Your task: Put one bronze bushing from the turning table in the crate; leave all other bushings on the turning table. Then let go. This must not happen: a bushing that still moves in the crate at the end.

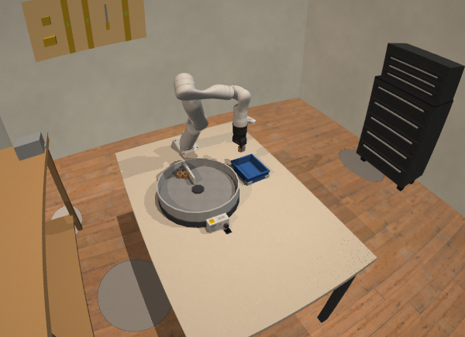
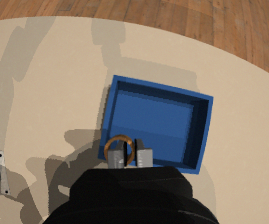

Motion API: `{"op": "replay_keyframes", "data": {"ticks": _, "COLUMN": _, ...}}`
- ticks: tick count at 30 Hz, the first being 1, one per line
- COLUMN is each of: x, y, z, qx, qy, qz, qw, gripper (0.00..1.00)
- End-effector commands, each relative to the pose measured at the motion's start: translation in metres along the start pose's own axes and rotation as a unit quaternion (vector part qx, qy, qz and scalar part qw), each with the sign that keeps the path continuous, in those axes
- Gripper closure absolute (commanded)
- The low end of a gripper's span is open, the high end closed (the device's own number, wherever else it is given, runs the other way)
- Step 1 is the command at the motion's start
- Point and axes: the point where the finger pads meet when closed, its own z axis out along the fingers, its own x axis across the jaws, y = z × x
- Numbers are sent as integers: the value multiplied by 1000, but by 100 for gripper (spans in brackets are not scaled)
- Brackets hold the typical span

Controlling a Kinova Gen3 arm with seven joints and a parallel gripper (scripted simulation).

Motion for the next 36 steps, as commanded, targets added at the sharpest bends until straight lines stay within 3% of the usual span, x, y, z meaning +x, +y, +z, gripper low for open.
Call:
{"op": "replay_keyframes", "data": {"ticks": 1, "x": 1, "y": 1, "z": 2, "qx": -2, "qy": 1, "qz": 2, "qw": 1000, "gripper": 100}}
{"op": "replay_keyframes", "data": {"ticks": 6, "x": 0, "y": -1, "z": 23, "qx": 1, "qy": 0, "qz": 1, "qw": 1000, "gripper": 100}}
{"op": "replay_keyframes", "data": {"ticks": 18, "x": 0, "y": -1, "z": 23, "qx": 1, "qy": 0, "qz": 1, "qw": 1000, "gripper": 100}}
{"op": "replay_keyframes", "data": {"ticks": 23, "x": 0, "y": -4, "z": 45, "qx": 4, "qy": -1, "qz": -1, "qw": 1000, "gripper": 100}}
{"op": "replay_keyframes", "data": {"ticks": 36, "x": -1, "y": -5, "z": 48, "qx": 6, "qy": -2, "qz": -2, "qw": 1000, "gripper": 100}}
